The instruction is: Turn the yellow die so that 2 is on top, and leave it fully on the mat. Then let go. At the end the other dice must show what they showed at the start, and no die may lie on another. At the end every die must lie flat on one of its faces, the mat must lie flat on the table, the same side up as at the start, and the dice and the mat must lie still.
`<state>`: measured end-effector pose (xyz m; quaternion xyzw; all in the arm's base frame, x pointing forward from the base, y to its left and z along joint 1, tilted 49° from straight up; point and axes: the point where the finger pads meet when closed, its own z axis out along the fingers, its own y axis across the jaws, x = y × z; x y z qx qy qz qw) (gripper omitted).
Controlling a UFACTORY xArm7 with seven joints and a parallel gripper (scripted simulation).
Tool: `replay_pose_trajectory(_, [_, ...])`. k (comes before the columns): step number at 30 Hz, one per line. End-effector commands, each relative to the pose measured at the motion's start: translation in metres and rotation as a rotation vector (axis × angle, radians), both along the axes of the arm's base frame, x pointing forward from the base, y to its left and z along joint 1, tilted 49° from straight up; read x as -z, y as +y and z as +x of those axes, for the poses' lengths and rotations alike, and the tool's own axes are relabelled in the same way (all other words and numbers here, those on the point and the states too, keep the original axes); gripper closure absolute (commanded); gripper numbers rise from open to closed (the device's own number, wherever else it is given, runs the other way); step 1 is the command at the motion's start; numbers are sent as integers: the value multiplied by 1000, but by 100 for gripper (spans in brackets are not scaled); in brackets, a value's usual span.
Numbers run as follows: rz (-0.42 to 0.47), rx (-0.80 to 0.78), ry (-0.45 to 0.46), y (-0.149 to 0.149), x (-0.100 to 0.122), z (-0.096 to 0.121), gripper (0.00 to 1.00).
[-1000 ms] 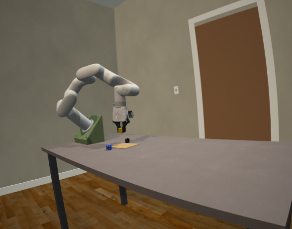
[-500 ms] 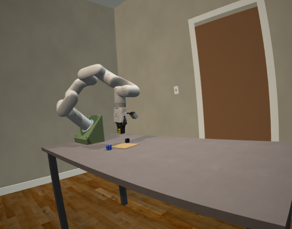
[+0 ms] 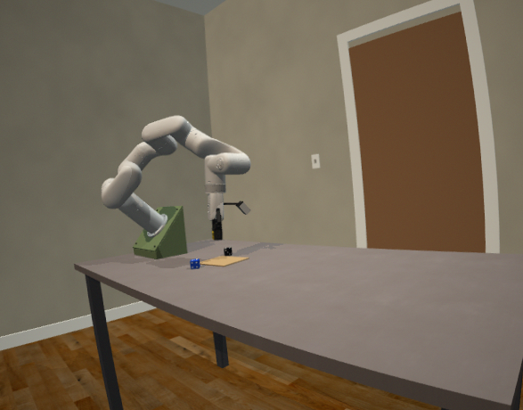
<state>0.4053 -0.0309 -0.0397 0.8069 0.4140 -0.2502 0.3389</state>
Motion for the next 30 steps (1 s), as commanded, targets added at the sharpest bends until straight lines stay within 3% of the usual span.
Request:
replay_pose_trajectory(1, [-24, 106, -133, 1, 0, 3, 73])
replay_pose_trajectory(4, [-27, 125, -157, 1, 0, 3, 73])
replay_pose_trajectory(6, [-37, 192, -242, 1, 0, 5, 73])
replay_pose_trajectory(19, [-64, 412, -528, 4, 0, 12, 73])
replay_pose_trajectory(22, [-65, 419, -537, 4, 0, 12, 73])
replay_pose_trajectory(24, [-70, 488, -628, 5, 0, 15, 73])
replay_pose_trajectory(30, [-74, 569, -737, 7, 0, 19, 73])
